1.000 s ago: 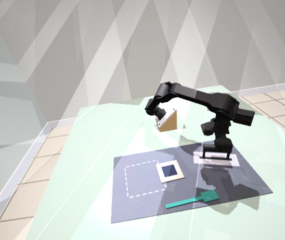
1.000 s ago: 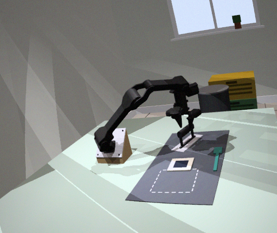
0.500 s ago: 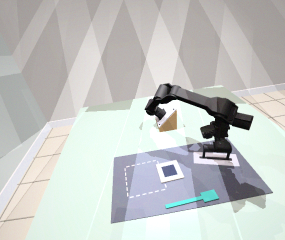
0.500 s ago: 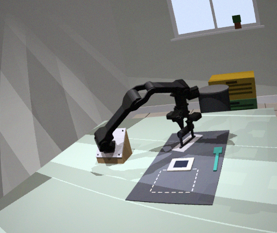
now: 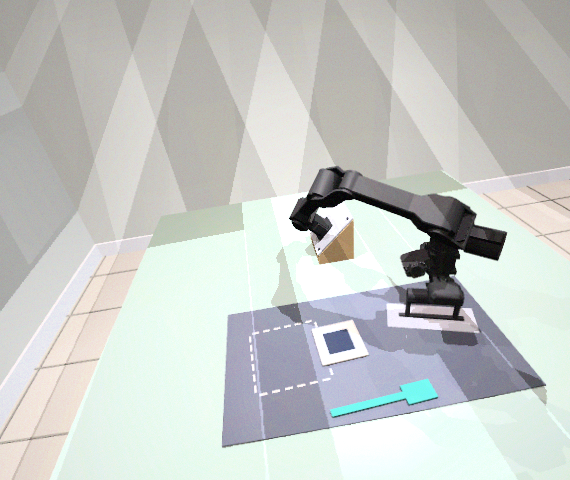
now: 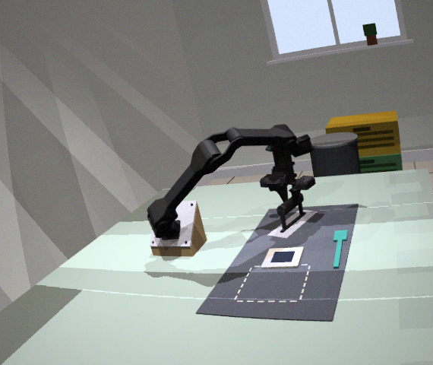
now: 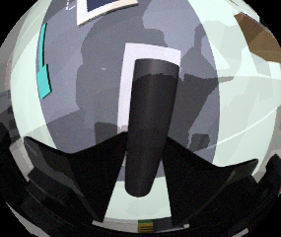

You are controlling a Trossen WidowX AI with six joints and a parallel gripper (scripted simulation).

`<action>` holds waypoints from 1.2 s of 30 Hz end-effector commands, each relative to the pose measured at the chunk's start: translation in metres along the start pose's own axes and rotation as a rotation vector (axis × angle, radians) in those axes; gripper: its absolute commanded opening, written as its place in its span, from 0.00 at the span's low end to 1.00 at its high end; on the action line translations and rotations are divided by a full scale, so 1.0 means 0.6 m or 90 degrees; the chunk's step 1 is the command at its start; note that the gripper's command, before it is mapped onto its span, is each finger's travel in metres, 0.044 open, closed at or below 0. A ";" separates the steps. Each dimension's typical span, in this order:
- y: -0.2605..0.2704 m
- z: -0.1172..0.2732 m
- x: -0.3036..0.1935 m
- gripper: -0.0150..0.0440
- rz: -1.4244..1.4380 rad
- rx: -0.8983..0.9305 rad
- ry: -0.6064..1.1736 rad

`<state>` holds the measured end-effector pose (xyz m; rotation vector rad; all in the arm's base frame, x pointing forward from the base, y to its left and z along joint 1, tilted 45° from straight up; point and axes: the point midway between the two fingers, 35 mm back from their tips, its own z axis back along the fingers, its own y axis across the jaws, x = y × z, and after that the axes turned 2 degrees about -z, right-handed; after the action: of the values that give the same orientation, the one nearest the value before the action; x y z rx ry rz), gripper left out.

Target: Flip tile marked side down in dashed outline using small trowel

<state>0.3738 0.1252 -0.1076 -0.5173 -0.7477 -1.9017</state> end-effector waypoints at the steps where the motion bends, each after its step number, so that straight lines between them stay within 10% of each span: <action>1: 0.000 -0.002 0.001 0.47 0.002 0.001 -0.002; 36: 0.000 -0.002 0.001 0.47 0.455 0.000 -0.002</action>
<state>0.3744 0.1255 -0.1076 -0.6683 -0.4819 -1.2579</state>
